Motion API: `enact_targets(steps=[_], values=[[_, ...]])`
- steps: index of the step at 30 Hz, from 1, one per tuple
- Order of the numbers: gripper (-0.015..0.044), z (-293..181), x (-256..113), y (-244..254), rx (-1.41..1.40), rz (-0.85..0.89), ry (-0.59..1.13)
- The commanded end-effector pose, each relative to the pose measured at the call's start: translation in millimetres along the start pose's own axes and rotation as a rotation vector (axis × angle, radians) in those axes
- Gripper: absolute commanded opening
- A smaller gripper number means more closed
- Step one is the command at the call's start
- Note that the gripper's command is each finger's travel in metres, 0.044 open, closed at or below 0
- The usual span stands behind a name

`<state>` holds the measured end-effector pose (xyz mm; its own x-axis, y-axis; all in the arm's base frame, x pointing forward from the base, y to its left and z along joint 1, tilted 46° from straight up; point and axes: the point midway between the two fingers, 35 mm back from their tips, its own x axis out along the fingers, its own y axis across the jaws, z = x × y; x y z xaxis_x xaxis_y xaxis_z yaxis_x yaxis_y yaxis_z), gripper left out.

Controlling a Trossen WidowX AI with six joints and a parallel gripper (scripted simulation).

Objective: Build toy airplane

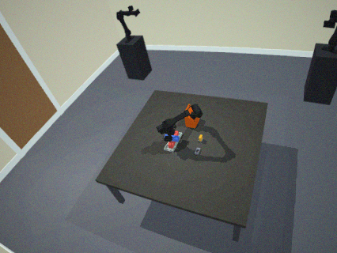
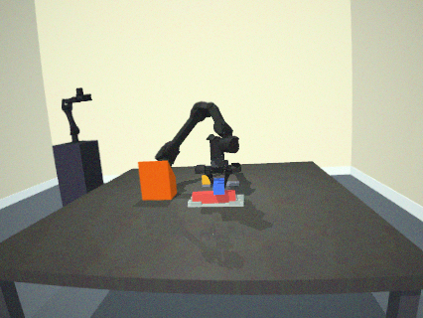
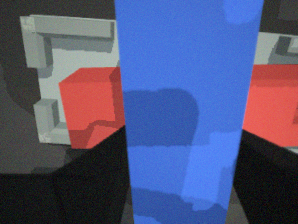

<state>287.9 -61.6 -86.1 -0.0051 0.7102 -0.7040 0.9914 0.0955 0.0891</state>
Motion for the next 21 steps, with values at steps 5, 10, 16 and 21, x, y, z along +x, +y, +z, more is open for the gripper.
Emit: enact_targets(steps=[5,10,16,21], values=[[0.0083,-0.1,-0.4,0.3,-0.001,0.0,-0.001],[0.0109,-0.1,-0.4,0.3,-0.001,0.0,-0.001],[0.0266,-0.1,-0.4,0.3,-0.001,0.0,-0.001],[0.0398,-0.1,-0.4,0.3,-0.001,0.0,-0.001]])
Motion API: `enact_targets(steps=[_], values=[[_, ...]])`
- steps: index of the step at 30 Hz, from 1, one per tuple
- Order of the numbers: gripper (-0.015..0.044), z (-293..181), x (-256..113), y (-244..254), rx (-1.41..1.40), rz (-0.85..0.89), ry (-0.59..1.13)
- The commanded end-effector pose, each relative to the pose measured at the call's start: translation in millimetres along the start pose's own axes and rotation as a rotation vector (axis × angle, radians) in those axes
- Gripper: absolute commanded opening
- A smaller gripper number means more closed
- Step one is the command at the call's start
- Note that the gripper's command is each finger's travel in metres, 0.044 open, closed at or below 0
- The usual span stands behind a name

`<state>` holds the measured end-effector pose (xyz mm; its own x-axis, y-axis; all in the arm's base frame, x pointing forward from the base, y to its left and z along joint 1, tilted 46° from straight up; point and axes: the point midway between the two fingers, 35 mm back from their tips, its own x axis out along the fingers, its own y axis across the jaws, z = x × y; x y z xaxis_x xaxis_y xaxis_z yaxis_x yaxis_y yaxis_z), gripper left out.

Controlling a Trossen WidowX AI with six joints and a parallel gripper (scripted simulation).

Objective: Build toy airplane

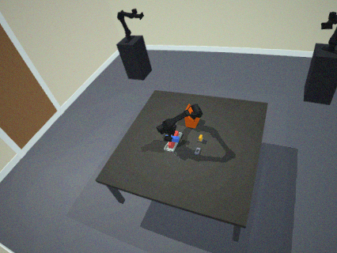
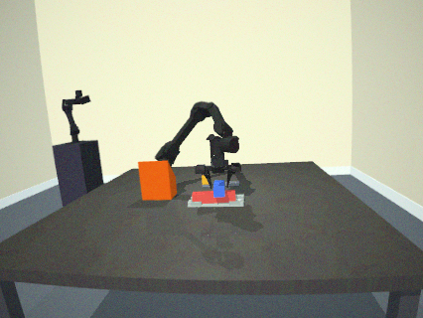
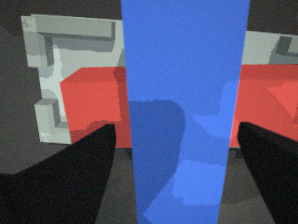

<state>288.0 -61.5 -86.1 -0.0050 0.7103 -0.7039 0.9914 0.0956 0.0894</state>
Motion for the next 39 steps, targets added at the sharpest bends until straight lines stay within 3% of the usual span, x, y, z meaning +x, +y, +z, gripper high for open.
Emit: enact_targets(steps=[1,10,16,23,36,39], values=[[0.0424,0.0,-0.5,0.2,-0.001,0.0,-0.001],[0.044,0.5,-3.2,0.4,-0.002,0.0,-0.002],[0.044,1.2,-84.2,-0.5,0.006,0.002,-0.002],[0.044,4.6,-87.1,0.0,-0.01,0.003,-0.001],[0.044,5.1,-84.8,0.9,-1.248,0.002,-0.003],[0.044,5.2,-84.5,1.0,-1.398,0.002,-0.003]])
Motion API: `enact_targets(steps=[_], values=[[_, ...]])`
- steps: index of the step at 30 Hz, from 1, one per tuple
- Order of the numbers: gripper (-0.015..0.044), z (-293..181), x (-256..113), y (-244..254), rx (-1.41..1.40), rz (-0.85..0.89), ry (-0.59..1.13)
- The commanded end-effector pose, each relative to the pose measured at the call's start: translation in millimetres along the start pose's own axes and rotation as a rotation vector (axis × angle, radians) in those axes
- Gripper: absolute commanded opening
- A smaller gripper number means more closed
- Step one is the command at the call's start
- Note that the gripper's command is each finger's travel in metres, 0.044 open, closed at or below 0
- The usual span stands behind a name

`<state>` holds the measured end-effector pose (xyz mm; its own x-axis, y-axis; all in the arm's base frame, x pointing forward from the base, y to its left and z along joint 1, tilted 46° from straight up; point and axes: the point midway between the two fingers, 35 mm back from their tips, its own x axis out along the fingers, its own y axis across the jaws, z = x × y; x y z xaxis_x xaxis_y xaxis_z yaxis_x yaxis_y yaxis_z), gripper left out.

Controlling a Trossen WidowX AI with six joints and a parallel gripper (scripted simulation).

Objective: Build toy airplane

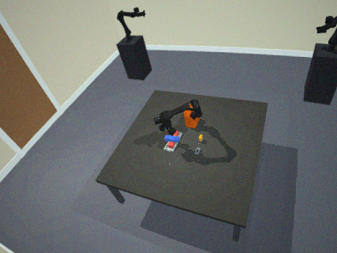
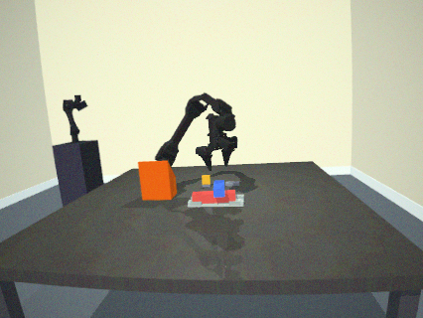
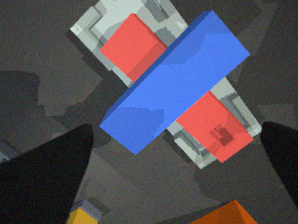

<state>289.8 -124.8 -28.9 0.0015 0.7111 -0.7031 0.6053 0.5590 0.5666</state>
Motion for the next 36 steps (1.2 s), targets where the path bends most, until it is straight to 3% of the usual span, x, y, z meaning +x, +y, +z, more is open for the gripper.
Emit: enact_targets(steps=[1,17,27,36], values=[[0.044,0.9,0.7,-0.7,-0.609,-0.003,0.003],[0.044,-4.6,-1.4,6.6,-0.61,-0.004,0.002],[0.044,-107.0,-14.5,95.2,-0.628,-0.01,0.0],[0.044,-214.2,-2.0,128.2,-0.651,0.003,0.01]])
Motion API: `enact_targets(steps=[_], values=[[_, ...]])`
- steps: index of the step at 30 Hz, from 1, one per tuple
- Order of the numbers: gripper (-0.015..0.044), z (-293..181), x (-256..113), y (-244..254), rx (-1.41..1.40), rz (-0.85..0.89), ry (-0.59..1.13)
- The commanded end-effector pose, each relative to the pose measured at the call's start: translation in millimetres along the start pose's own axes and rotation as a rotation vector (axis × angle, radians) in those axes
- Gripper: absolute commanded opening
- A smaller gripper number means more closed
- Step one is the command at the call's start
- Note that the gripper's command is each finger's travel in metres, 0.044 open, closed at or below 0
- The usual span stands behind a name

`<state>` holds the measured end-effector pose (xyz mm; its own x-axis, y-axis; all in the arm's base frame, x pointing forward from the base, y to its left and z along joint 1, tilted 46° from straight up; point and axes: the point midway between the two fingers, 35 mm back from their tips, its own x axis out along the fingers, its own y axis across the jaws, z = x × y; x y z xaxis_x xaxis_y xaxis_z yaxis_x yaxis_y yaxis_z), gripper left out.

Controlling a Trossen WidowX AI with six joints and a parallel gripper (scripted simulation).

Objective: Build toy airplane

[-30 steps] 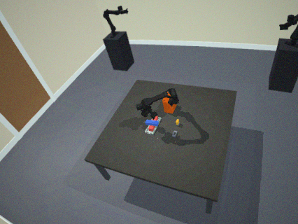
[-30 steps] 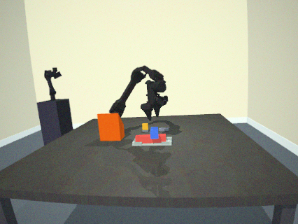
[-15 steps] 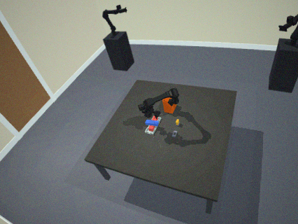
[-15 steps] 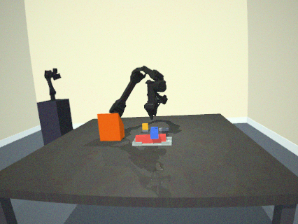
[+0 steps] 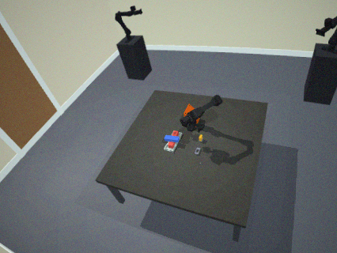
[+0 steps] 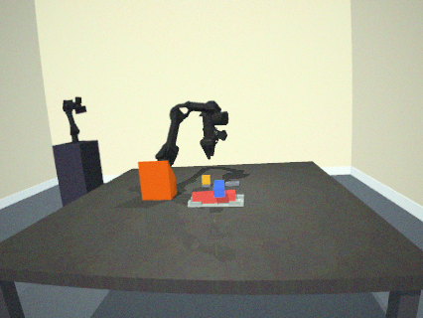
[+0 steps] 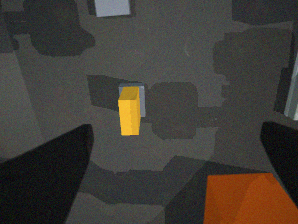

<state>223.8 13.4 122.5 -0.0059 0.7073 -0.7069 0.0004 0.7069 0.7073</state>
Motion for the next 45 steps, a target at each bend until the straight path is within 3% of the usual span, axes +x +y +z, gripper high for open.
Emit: enact_targets(steps=[1,8,14,45], values=[[0.044,-33.9,8.3,32.9,-0.003,0.014,0.002],[0.044,-39.4,11.8,37.4,-0.005,0.015,0.002],[0.044,-39.5,65.0,38.9,-0.006,0.017,0.001],[0.044,-38.2,114.5,39.0,-0.007,0.014,0.0]])
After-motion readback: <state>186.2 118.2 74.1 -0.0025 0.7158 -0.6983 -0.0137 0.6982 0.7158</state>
